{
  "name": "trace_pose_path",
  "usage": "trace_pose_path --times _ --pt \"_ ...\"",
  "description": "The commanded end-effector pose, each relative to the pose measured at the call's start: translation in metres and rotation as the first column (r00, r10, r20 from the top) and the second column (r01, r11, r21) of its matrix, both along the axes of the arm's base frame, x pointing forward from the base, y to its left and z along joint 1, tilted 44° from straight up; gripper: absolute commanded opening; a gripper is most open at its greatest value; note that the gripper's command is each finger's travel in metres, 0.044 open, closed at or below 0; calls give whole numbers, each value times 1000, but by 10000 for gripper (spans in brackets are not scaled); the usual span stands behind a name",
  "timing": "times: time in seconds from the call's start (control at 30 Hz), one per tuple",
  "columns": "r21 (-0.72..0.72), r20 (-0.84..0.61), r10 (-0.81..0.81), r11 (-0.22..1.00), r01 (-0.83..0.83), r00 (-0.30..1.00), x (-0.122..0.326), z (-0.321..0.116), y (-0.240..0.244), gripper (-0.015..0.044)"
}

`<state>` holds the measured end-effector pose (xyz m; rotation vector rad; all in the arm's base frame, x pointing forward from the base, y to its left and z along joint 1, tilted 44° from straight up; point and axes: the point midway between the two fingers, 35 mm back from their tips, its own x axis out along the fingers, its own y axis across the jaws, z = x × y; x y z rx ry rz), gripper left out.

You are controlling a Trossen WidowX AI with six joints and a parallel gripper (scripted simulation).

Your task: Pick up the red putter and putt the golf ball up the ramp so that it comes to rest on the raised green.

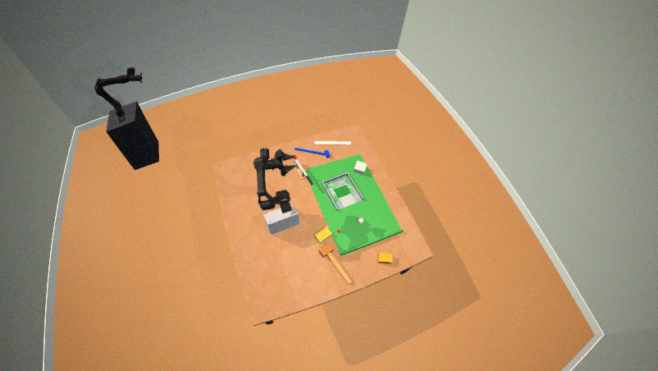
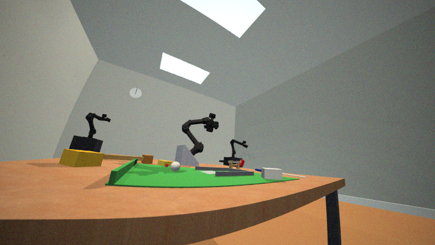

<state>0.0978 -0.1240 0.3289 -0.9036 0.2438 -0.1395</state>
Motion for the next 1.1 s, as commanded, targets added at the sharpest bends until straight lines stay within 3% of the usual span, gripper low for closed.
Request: trace_pose_path --times 0.0,0.13,0.27,0.43,0.57,0.67,0.8,0.93,1.07 --pt "5 -7 3 1000 -3 1000 0 0 3 426" --pt "134 -166 48 991 -25 985 9 -11 55 440" --pt "319 -387 70 946 62 920 24 -38 109 440" --pt "502 -656 85 792 349 750 43 -81 163 440" --pt "519 -825 126 552 653 550 58 -116 196 440" --pt "427 -903 193 308 850 383 70 -137 215 440" --pt "170 -925 337 -49 984 177 91 -158 233 440" --pt "-191 -844 535 -359 914 34 121 -171 239 440" --pt "-451 -736 677 -484 750 -6 144 -177 234 440"
